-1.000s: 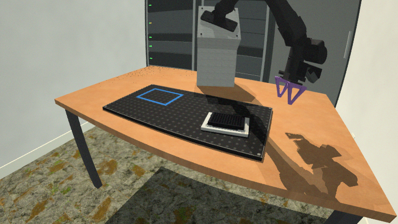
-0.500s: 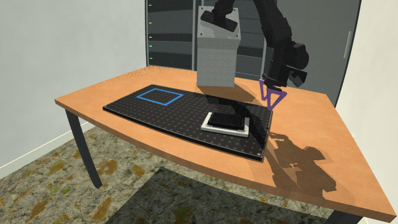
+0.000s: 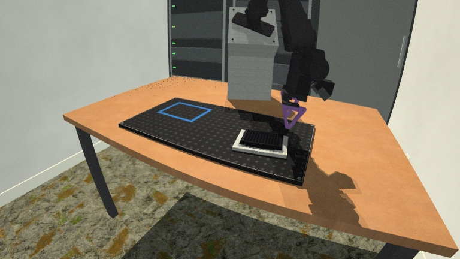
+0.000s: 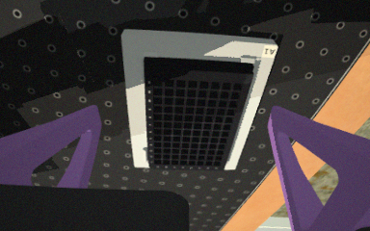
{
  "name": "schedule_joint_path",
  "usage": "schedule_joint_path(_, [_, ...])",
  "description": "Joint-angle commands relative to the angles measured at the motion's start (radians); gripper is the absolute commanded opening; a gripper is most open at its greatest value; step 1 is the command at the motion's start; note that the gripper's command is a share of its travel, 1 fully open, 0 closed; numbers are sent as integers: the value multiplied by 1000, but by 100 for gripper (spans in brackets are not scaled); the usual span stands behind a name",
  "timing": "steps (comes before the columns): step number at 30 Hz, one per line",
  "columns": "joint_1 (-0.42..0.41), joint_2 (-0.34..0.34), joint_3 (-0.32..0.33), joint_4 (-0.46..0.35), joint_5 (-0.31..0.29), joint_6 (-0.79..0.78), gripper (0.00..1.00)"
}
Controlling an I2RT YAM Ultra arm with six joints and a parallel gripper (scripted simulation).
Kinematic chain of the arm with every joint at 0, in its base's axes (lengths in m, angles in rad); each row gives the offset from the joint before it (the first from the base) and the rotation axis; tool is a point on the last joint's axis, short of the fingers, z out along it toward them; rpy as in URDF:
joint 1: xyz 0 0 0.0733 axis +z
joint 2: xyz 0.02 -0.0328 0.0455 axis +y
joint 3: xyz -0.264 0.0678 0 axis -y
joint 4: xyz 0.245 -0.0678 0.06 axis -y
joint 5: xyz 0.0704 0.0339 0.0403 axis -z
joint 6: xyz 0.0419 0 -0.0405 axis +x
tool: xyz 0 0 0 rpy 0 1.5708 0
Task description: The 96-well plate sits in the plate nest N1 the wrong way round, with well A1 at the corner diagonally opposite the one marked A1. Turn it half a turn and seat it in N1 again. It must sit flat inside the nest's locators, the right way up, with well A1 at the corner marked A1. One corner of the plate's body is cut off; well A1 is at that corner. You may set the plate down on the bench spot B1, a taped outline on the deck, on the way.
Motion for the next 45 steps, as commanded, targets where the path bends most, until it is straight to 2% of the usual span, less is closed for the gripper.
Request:
schedule_joint_path(1, [-16,-32,-18,21,-72,-11,100])
schedule_joint_path(4, [-65,-53,-41,28,-134,-1,100])
schedule_joint_path(10, [-145,-86,-82,43,-196,-57,100])
schedule_joint_path(11, [-167,-95,-91,46,-233,-44,100])
schedule_joint_path(16, [-237,-123,-121,50,-292,-80,100])
schedule_joint_path(45, [-237,-108,-103,38,-294,-80,100])
